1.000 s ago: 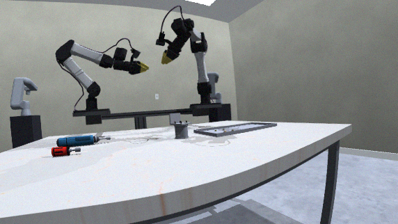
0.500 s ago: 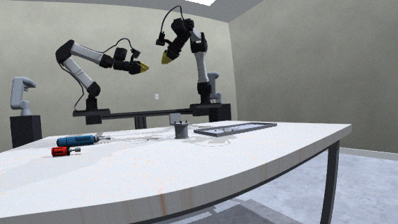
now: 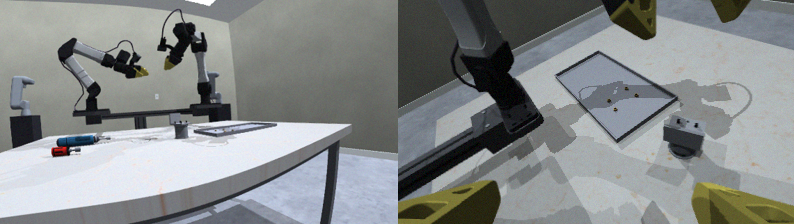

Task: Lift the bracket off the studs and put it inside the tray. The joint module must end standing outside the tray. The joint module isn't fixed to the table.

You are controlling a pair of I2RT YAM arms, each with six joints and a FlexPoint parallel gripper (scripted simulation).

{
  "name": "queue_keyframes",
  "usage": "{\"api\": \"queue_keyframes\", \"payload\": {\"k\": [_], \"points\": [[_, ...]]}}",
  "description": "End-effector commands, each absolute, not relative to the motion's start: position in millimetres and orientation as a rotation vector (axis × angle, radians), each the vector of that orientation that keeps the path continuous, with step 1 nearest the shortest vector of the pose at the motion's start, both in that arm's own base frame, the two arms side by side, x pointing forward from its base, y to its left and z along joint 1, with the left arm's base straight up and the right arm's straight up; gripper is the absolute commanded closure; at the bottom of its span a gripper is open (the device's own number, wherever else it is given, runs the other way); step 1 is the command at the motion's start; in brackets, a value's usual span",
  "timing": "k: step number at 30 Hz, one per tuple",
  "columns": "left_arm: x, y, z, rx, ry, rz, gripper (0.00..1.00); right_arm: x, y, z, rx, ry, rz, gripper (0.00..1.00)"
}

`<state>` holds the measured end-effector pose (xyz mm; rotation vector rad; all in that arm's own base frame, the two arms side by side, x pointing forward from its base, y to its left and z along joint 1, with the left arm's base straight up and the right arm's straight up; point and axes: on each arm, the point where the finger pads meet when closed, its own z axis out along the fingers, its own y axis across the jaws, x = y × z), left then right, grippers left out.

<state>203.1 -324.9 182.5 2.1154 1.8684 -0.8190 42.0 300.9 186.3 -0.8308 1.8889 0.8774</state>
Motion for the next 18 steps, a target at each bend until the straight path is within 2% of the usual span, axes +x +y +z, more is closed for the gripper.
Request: {"api": "queue_keyframes", "payload": {"k": [1,4,11,18], "points": [[233.4,-318.2,171.7,2.092,1.738,-0.661,0.00,57.2,288.5,197.0,-0.677,1.964,0.670,0.00],[238.9,-314.4,162.3,2.095,1.733,-0.633,0.00,58.4,286.4,198.4,-0.663,1.964,0.627,0.00],[265.1,-284.5,92.2,2.122,1.764,-0.508,0.00,58.2,281.9,215.1,-0.616,1.915,0.455,0.00],[273.6,-259.2,40.4,2.099,1.924,-0.446,0.00,50.3,289.4,225.3,-0.616,1.891,0.446,0.00]]}}
